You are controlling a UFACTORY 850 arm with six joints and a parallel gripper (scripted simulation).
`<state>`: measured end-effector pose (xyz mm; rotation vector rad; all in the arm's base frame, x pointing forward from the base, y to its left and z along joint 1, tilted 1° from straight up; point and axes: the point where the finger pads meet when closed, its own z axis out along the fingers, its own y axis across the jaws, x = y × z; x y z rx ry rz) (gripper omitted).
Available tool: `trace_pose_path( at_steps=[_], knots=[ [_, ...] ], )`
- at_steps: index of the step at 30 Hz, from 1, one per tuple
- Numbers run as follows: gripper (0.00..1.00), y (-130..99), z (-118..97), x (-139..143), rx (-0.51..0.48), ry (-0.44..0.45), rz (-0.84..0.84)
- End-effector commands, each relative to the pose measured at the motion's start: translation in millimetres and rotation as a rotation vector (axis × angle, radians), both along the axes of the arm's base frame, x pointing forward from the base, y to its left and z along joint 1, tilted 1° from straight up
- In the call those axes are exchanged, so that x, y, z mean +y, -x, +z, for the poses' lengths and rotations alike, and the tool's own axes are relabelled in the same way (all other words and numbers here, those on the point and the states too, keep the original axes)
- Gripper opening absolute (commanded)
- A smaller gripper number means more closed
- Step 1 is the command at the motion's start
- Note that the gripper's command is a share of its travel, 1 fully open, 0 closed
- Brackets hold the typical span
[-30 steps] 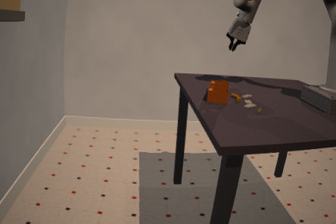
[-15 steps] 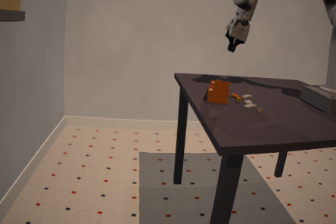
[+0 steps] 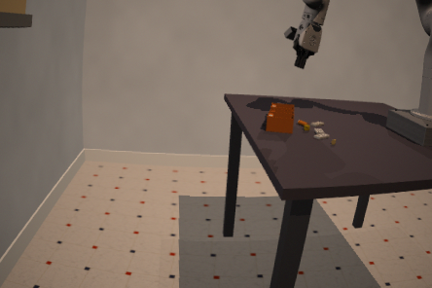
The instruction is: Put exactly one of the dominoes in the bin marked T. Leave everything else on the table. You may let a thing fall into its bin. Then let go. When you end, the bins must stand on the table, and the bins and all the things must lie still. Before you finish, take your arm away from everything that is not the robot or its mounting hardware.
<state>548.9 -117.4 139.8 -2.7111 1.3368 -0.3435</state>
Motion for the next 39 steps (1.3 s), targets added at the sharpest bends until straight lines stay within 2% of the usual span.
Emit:
trace_pose_path(
  at_steps=[1,3,6,11,14,19,22,26,30,34,39],
  knots=[
    [0.07,1.6,2.5,29.9,0.025,0.006,0.155],
    [0.07,3.6,3.3,46.4,0.035,0.011,0.203],
    [0.07,3.8,3.4,48.1,0.041,0.012,0.235],
    [0.07,12.6,5.7,88.4,0.077,0.031,0.411],
    [0.07,12.6,5.7,88.4,0.083,0.033,0.444],
    [0.07,24.5,8.5,125.8,0.116,0.053,0.611],
    [0.07,24.5,8.5,125.8,0.124,0.056,0.652],
    [0.07,37.4,11.5,156.5,0.154,0.075,0.797],
    [0.07,38.9,11.8,160.1,0.165,0.081,0.855],
    [0.07,54.4,15.4,189.4,0.196,0.102,1.005],
    [0.07,55.2,15.6,191.0,0.208,0.108,1.066]
  ],
)
